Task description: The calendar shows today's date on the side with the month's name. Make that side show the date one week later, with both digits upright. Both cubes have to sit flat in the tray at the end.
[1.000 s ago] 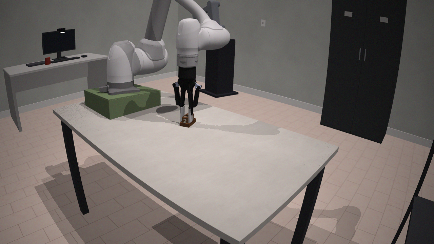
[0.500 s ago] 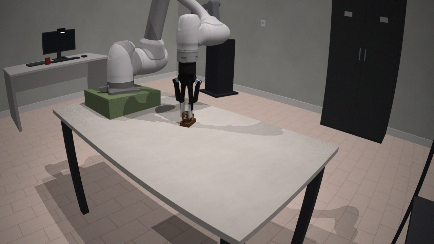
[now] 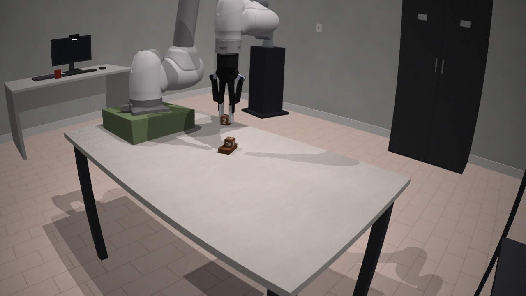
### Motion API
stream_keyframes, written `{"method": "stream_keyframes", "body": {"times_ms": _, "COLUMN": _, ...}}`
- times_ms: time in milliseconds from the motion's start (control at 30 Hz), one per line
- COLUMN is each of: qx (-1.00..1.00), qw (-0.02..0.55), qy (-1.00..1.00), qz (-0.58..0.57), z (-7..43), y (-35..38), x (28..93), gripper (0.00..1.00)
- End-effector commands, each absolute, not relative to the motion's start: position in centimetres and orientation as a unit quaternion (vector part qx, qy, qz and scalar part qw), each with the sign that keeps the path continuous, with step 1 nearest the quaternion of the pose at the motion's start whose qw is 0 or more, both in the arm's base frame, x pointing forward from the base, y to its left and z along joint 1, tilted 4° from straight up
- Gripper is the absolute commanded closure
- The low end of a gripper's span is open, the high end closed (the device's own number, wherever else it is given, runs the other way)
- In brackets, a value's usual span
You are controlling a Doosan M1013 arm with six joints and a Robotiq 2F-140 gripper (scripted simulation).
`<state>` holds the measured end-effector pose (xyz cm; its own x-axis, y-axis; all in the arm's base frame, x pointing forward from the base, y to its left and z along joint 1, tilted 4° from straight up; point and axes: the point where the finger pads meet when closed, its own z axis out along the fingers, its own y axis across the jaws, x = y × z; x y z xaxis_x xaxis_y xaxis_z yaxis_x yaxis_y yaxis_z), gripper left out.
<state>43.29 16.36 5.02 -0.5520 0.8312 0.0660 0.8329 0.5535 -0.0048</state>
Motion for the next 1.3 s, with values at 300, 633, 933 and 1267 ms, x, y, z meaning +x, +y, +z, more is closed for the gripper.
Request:
{"method": "stream_keyframes", "body": {"times_ms": 300, "qx": -0.475, "qw": 0.03, "qy": -0.879, "qz": -0.013, "z": 5.3, "y": 16.3, "x": 43.3, "gripper": 0.75}}
{"method": "stream_keyframes", "body": {"times_ms": 633, "qx": -0.629, "qw": 0.032, "qy": -0.777, "qz": -0.008, "z": 4.9, "y": 14.6, "x": 44.6, "gripper": 0.75}}
{"method": "stream_keyframes", "body": {"times_ms": 933, "qx": -0.734, "qw": 0.033, "qy": -0.678, "qz": -0.003, "z": 4.7, "y": 13.2, "x": 45.6, "gripper": 0.75}}
{"method": "stream_keyframes", "body": {"times_ms": 1267, "qx": -0.844, "qw": 0.033, "qy": -0.535, "qz": 0.003, "z": 4.3, "y": 11.4, "x": 46.8, "gripper": 0.75}}
